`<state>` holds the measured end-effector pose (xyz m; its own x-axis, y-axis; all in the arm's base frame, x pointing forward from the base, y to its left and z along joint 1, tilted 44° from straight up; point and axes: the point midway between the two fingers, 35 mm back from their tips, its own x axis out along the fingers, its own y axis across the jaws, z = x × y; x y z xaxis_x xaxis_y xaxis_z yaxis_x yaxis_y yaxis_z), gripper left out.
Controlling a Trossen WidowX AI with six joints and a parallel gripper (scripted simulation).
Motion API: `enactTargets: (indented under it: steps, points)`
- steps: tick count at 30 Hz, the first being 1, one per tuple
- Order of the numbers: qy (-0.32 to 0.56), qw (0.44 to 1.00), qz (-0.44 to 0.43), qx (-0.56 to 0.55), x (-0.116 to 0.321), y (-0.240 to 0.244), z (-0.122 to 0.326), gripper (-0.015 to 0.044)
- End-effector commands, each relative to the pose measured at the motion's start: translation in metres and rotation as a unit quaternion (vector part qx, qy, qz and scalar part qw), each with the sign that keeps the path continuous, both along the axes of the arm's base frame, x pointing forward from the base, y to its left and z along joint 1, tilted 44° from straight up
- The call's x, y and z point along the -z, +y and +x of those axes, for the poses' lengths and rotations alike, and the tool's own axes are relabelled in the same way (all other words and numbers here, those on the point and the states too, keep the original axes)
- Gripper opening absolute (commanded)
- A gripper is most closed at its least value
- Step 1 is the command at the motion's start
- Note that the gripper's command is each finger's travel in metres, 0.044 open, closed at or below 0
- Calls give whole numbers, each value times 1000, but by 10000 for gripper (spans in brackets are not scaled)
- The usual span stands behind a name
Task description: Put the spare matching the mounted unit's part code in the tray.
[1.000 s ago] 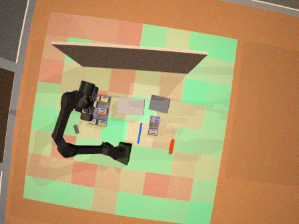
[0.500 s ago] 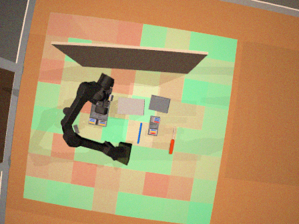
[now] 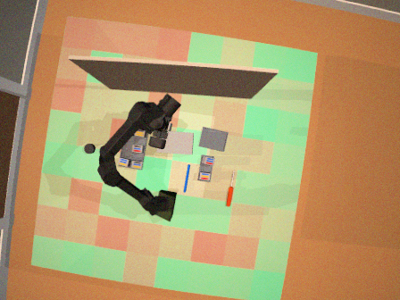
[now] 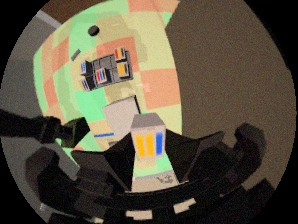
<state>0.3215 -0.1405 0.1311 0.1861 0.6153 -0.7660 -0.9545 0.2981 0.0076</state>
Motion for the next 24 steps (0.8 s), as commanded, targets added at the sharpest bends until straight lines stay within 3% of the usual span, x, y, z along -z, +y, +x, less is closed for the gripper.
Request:
enactTargets:
  steps: [1, 24]
  points:
    - [-4, 1000, -4, -3, 17, -24, 2, 0]
    - [-10, 1000, 11, -19, 121, -115, -20, 0]
